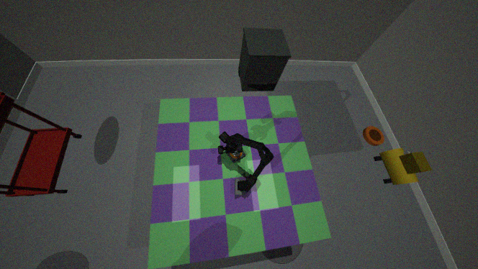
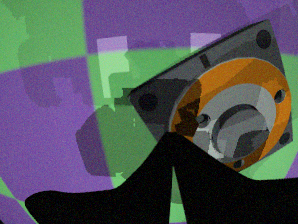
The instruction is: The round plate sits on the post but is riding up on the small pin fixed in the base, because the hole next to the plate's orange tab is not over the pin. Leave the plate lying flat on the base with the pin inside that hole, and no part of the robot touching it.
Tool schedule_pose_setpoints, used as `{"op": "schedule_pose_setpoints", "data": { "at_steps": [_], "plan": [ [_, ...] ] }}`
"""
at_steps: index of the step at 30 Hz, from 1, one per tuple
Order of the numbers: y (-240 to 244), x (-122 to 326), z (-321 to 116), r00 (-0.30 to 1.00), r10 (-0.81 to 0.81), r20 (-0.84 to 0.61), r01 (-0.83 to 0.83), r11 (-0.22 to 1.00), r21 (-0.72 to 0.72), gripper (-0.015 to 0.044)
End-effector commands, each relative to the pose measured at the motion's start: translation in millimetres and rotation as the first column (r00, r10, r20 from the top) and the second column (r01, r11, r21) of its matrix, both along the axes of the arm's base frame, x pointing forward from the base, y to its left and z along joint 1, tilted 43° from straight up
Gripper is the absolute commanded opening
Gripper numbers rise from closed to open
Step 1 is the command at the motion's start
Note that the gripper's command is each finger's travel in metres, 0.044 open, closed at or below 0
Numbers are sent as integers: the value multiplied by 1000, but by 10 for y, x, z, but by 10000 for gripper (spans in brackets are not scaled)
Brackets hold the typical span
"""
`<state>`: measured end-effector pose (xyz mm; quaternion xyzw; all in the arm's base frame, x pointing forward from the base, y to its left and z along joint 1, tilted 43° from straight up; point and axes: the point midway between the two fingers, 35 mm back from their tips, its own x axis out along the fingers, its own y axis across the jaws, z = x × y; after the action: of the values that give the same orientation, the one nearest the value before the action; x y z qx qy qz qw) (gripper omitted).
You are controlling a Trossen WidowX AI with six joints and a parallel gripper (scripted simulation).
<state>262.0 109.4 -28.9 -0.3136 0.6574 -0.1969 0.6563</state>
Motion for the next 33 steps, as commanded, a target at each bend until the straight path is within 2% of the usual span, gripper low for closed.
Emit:
{"op": "schedule_pose_setpoints", "data": {
  "at_steps": [1, 33],
  "plan": [
    [8, 82, 13, 1000, 1, 7, -1, 1000, -1, 0],
    [-62, 409, 119, 1000, 1, 9, -1, 1000, -2, 0]
  ]
}}
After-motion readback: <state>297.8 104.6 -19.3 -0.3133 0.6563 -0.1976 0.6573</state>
